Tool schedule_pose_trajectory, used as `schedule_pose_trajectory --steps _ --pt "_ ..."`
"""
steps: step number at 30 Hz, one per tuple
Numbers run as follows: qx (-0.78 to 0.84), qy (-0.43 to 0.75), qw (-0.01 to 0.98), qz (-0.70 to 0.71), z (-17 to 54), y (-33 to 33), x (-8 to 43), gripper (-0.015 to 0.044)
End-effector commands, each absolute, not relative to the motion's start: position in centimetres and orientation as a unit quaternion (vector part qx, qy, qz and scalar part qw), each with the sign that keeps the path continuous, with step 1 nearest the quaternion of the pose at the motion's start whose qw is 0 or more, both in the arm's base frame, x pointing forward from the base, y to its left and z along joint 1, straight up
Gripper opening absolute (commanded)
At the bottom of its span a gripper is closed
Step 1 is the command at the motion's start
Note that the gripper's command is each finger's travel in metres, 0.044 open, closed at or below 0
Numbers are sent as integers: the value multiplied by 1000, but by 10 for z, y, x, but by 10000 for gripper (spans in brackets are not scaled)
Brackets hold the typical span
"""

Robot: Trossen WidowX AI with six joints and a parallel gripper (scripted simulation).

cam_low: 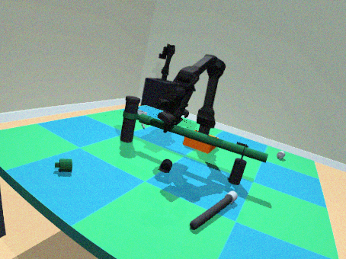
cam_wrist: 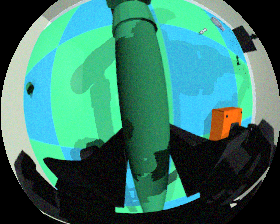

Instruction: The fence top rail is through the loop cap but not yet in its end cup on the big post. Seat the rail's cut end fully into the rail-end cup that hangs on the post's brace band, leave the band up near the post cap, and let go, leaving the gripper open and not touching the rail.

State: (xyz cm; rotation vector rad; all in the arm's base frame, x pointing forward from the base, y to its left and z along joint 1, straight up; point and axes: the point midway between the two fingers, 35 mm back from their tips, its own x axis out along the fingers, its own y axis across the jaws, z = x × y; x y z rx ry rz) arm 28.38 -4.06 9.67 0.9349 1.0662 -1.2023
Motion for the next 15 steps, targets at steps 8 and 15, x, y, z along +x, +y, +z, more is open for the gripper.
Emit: schedule_pose_trajectory --steps 8,15 --pt "403 459 598 -518 103 -34 284 341" --pt "404 461 597 -517 131 -7 279 440"
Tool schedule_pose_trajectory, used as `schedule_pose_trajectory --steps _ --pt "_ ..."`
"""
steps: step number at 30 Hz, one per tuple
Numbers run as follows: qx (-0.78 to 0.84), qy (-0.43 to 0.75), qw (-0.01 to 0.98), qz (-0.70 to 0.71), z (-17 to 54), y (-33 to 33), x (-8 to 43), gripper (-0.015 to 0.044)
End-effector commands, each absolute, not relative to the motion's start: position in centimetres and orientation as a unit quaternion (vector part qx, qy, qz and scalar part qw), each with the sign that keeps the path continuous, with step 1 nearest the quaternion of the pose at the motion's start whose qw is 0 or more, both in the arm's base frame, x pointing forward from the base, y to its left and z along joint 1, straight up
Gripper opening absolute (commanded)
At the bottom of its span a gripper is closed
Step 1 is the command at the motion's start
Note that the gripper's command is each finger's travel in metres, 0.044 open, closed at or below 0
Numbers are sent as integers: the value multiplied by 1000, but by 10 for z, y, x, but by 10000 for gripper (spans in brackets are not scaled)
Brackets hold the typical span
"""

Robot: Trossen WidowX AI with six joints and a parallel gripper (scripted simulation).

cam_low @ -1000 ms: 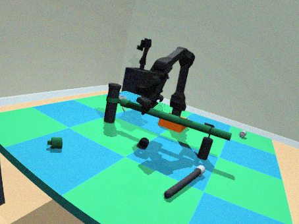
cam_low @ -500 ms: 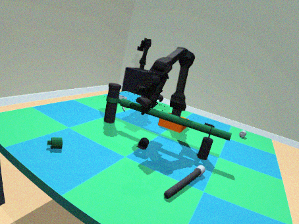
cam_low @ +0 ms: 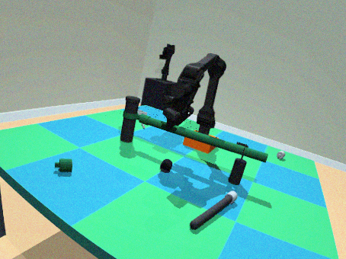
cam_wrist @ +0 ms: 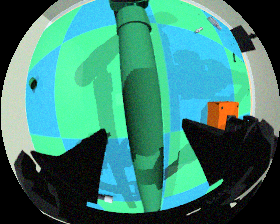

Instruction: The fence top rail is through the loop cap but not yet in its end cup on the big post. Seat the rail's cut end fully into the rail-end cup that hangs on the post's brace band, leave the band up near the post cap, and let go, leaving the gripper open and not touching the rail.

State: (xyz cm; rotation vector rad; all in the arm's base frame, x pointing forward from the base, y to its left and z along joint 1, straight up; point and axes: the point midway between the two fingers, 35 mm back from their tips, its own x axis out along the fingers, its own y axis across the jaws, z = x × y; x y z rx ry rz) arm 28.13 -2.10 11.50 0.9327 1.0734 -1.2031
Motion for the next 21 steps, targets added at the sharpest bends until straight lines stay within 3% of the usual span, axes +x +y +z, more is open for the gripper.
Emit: schedule_pose_trajectory --steps 1,21 --pt "404 461 597 -517 134 -4 278 440" --pt "403 462 599 -515 180 7 272 440"
